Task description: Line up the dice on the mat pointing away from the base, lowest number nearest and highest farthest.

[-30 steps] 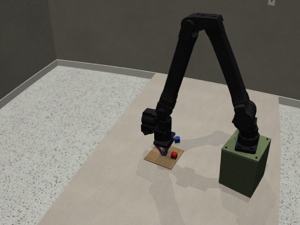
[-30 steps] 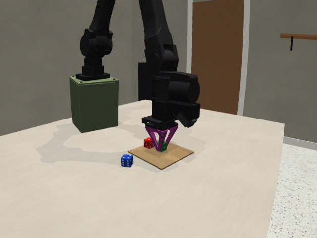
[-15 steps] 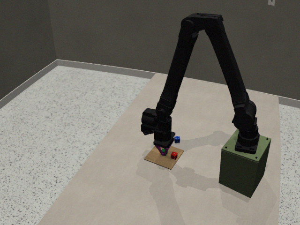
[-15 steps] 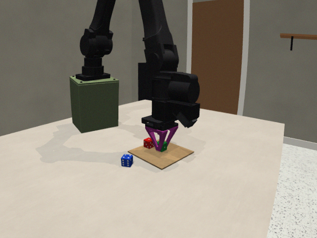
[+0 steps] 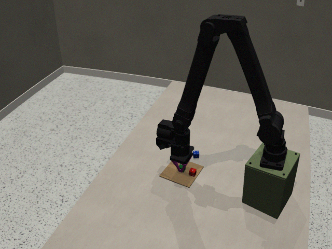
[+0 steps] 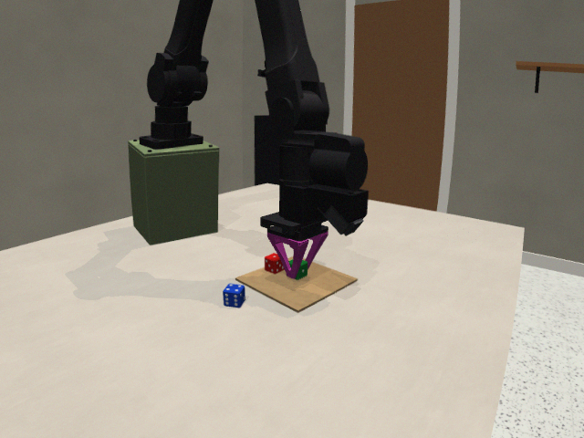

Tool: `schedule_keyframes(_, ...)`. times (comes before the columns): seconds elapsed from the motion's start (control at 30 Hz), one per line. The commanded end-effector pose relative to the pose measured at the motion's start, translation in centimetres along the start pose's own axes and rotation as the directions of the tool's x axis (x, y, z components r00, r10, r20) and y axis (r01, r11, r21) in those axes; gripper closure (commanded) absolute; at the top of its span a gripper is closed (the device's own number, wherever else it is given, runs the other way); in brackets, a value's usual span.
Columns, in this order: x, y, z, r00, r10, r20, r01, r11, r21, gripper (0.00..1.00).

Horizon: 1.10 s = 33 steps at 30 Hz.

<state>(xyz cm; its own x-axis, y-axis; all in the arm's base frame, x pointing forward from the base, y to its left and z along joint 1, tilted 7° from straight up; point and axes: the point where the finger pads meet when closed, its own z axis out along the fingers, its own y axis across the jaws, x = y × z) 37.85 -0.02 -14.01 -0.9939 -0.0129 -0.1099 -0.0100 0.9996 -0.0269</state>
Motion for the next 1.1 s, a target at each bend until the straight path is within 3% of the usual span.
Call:
schedule_keyframes(0.0, -1.15, -0.33, -0.33, 1.0, 0.003, 0.027, -0.002, 1.0, -0.003, 0.8)
schedule_keyframes(1.07, -1.22, -0.35, 0.38, 1.0, 0.003, 0.023, -0.003, 1.0, -0.003, 0.8)
